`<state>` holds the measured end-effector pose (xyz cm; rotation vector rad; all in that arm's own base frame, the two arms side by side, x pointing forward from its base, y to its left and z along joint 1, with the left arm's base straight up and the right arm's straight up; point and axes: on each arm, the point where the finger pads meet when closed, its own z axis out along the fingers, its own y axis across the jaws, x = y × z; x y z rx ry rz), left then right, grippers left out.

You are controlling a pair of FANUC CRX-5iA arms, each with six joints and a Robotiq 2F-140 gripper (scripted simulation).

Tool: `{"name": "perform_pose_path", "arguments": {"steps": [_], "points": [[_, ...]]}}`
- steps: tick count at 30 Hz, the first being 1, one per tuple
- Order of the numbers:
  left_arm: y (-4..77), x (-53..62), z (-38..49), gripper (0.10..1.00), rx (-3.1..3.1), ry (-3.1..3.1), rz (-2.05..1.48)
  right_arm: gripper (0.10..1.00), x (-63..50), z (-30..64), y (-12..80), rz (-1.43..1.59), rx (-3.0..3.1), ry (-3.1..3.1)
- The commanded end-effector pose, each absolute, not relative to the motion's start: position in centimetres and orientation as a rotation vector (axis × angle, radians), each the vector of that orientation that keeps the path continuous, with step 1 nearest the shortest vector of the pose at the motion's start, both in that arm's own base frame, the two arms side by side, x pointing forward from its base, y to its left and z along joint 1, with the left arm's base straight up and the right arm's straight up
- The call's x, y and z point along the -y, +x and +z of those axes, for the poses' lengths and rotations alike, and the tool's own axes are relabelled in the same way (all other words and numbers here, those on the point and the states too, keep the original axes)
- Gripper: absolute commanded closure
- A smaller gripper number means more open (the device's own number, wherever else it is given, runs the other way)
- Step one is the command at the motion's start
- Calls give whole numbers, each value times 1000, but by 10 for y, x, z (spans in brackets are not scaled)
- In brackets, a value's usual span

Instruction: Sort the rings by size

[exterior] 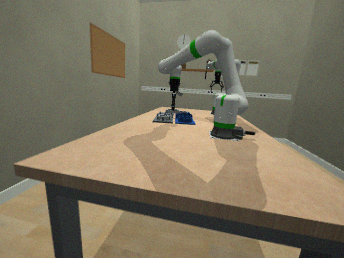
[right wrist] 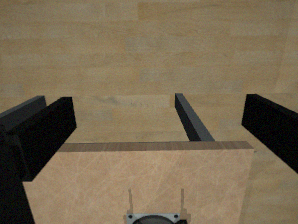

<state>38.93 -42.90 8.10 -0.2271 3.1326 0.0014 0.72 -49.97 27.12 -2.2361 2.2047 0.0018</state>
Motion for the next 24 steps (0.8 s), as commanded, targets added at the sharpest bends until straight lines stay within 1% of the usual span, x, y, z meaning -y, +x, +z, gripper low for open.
{"name": "perform_pose_path", "arguments": {"steps": [1,12,24], "points": [[419,426,82,427,-3133,-226,0,98,500,272,7,0,-2206,-2237],[460,420,81,427,-3133,-226,0,98,500,272,7,0,-2206,-2237],[462,420,76,427,-3133,-226,0,98,500,272,7,0,-2206,-2237]]}}
